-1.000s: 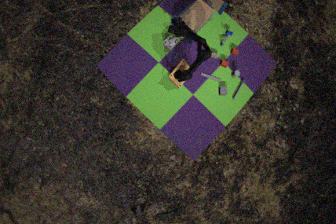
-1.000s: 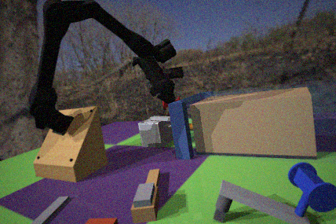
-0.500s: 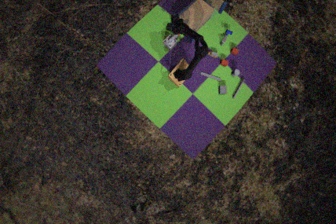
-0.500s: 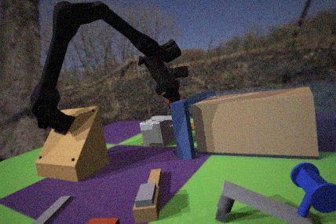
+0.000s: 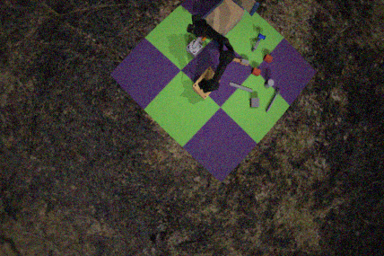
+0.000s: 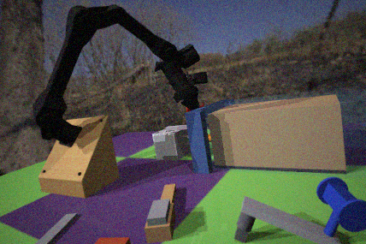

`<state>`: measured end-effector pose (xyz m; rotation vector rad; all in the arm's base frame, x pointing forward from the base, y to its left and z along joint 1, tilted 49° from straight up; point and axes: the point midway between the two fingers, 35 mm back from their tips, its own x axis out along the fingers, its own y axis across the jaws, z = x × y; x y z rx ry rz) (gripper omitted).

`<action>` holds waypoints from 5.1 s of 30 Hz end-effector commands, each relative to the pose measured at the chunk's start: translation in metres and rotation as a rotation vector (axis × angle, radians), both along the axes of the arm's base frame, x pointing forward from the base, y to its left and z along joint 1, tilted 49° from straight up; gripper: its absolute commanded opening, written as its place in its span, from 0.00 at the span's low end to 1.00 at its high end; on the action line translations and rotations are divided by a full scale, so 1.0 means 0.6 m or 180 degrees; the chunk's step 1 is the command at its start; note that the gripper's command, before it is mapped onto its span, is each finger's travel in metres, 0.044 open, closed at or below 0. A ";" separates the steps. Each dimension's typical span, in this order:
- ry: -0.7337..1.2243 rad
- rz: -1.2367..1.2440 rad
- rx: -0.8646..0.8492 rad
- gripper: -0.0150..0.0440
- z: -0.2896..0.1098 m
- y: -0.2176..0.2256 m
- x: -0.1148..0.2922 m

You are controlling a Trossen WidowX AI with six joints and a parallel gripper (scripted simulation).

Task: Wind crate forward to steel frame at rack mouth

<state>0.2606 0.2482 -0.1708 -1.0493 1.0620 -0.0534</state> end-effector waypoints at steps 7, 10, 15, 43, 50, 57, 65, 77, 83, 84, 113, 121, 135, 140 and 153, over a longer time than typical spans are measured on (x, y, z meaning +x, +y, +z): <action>0.0076 0.0002 0.0095 0.25 -0.030 0.027 -0.022; 0.0077 0.0002 0.0096 0.25 -0.036 0.031 -0.027; 0.0078 0.0002 0.0099 0.25 -0.044 0.038 -0.036; 0.0088 0.0002 0.0111 0.25 -0.082 0.063 -0.098; 0.0091 0.0003 0.0114 0.25 -0.089 0.066 -0.117; 0.0095 0.0003 0.0116 0.25 -0.094 0.067 -0.135; 0.0099 0.0003 0.0117 0.25 -0.098 0.067 -0.157; 0.0106 0.0003 0.0119 0.25 -0.100 0.062 -0.190; 0.0110 0.0003 0.0119 0.25 -0.100 0.058 -0.207; 0.0110 0.0003 0.0119 0.25 -0.100 0.057 -0.210; 0.0126 0.0003 0.0115 0.25 -0.081 0.023 -0.280; 0.0130 0.0003 0.0112 0.25 -0.071 0.011 -0.295; 0.0135 0.0003 0.0107 0.25 -0.051 -0.014 -0.316; 0.0136 0.0003 0.0104 0.25 -0.043 -0.024 -0.322; 0.0139 0.0002 0.0098 0.25 -0.020 -0.049 -0.332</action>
